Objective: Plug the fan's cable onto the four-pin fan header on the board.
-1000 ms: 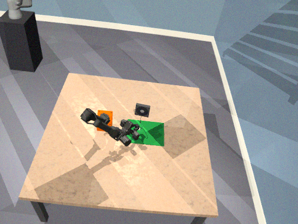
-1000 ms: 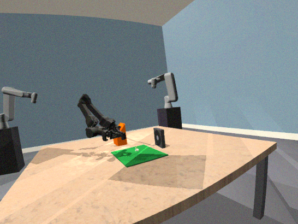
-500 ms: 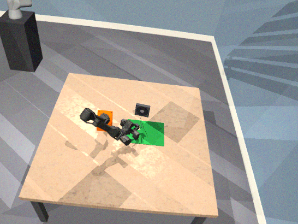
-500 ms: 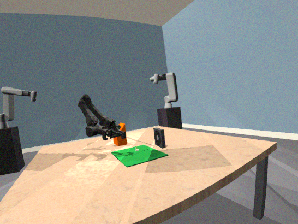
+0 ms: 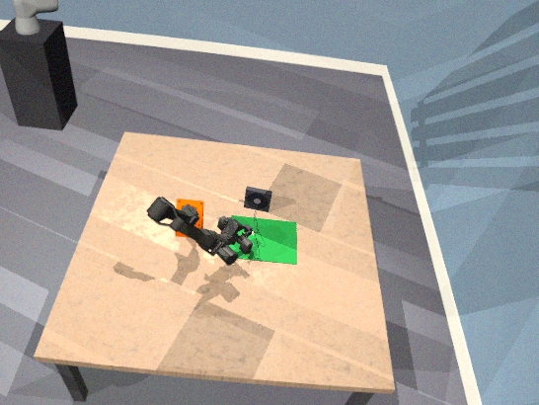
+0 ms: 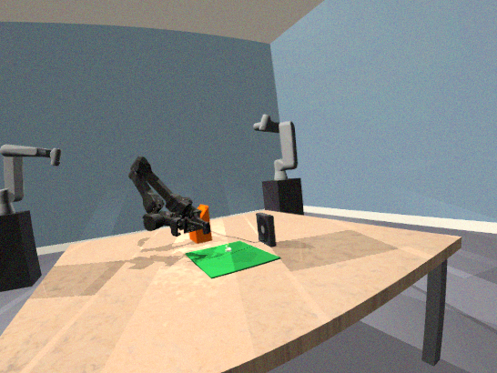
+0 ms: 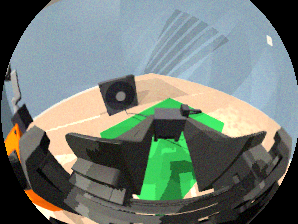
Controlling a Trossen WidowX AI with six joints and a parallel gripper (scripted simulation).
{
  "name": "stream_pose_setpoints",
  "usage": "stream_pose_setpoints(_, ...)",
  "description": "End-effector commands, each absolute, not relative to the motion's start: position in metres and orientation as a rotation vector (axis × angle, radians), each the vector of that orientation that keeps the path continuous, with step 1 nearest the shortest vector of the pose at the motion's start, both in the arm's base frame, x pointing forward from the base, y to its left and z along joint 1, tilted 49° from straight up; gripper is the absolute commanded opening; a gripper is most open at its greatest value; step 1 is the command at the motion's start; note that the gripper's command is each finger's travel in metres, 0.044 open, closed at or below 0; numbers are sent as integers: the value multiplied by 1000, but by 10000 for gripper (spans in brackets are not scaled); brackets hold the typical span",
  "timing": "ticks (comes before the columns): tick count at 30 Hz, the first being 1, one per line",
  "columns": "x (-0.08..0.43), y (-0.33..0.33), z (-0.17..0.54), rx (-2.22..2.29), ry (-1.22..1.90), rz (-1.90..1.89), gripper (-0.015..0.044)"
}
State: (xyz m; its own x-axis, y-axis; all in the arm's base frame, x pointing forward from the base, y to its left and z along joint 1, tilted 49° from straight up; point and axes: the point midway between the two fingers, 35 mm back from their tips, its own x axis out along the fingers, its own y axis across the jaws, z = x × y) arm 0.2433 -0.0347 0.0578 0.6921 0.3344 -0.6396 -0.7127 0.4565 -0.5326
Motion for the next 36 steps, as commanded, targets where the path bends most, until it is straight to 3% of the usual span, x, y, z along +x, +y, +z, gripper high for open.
stream_pose_setpoints(1,245,-38,57,-883,478,680,0)
stream_pose_setpoints(36,246,-62,35,-883,479,681,0)
